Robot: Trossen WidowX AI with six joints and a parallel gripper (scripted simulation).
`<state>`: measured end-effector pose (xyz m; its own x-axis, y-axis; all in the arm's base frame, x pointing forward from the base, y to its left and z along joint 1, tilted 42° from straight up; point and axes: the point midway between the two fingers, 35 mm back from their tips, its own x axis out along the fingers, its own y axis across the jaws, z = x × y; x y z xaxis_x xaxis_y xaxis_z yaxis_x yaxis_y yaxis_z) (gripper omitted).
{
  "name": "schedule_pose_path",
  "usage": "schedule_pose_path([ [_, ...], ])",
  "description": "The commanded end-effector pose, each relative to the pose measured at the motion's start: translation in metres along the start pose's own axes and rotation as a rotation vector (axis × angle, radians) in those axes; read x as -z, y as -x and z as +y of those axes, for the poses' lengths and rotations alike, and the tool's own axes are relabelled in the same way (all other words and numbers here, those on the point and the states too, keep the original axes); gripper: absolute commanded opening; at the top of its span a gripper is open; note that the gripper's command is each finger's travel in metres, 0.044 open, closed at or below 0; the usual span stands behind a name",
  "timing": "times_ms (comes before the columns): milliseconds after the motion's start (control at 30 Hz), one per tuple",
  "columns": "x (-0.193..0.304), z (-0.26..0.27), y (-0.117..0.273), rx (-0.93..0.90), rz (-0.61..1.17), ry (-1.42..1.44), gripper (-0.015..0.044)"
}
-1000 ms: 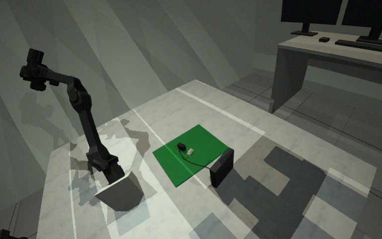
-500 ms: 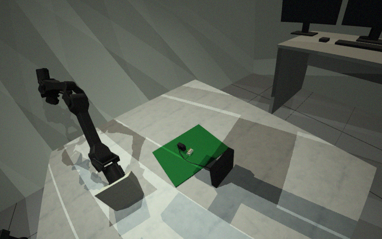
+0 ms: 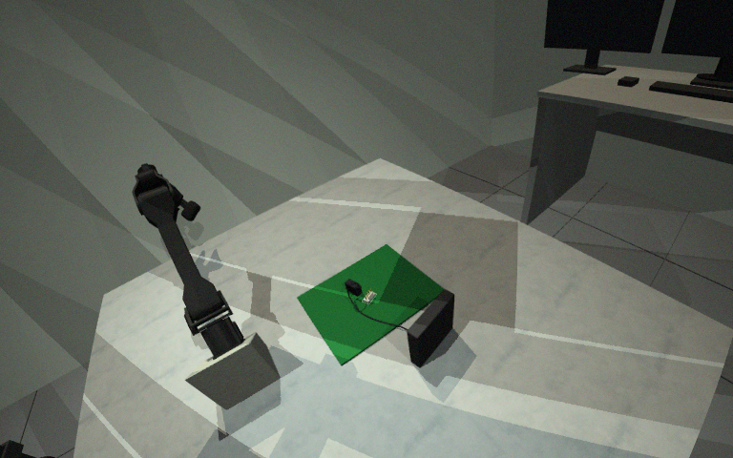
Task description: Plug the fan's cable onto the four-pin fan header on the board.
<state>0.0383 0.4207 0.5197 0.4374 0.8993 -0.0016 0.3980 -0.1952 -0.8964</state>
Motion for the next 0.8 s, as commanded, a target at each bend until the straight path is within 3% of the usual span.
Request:
schedule_pose_path([
  [0,0.018,0.044,-0.029,-0.103,0.023,-0.091,0.0440],
  [400,0.114,0.222,-0.076,-0.488,0.198,-0.554,0.0440],
  [767,0.199,0.396,-0.026,-0.832,0.516,-1.209,0.0440],
])
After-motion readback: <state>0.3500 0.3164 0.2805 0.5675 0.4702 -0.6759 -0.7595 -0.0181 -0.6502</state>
